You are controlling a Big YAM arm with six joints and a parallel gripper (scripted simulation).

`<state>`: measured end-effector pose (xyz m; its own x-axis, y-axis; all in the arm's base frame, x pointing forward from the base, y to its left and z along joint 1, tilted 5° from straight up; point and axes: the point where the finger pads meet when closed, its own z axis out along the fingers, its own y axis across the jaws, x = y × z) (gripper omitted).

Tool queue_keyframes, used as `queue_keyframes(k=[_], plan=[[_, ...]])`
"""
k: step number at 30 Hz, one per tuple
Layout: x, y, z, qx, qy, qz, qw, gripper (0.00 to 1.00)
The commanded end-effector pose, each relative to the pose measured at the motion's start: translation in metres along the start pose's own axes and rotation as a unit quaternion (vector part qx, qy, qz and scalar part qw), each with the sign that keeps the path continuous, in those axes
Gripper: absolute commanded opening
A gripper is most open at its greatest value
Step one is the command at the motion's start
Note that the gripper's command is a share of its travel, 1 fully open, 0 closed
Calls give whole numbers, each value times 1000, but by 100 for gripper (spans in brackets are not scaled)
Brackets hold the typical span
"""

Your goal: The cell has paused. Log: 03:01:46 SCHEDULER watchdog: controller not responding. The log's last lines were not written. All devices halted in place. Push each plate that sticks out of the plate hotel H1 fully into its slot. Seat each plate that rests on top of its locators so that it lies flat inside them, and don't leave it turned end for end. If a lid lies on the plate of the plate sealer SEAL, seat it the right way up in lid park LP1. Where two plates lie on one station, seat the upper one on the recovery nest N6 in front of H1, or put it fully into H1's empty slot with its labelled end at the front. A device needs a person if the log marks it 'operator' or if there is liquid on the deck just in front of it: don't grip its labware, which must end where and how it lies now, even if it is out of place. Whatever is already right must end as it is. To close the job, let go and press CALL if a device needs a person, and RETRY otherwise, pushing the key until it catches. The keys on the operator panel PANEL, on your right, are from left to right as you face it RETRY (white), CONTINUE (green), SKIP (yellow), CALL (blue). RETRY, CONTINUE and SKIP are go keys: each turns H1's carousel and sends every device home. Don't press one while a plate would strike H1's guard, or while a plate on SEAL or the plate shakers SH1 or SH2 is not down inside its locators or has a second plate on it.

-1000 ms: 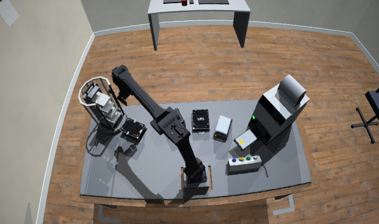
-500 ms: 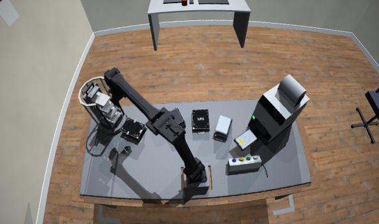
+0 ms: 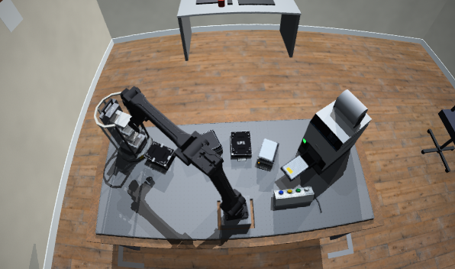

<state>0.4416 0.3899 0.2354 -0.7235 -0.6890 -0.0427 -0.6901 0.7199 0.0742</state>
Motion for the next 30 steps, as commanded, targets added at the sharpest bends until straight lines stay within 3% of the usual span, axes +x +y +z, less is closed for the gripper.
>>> queue_keyframes(k=[1,8,10,13,25,27,30], plan=[[-2,-7,-21,-2,-64,-11,998,100],[-2,-7,-21,-10,-143,-29,989,100],[-2,-7,-21,-10,-143,-29,989,100],[-2,-7,-21,-14,-177,-37,983,100],[-3,-7,-22,-29,-308,-68,949,100],[-3,-7,-22,-29,-308,-68,949,100],[-3,-7,-22,-32,-340,-76,937,100]])
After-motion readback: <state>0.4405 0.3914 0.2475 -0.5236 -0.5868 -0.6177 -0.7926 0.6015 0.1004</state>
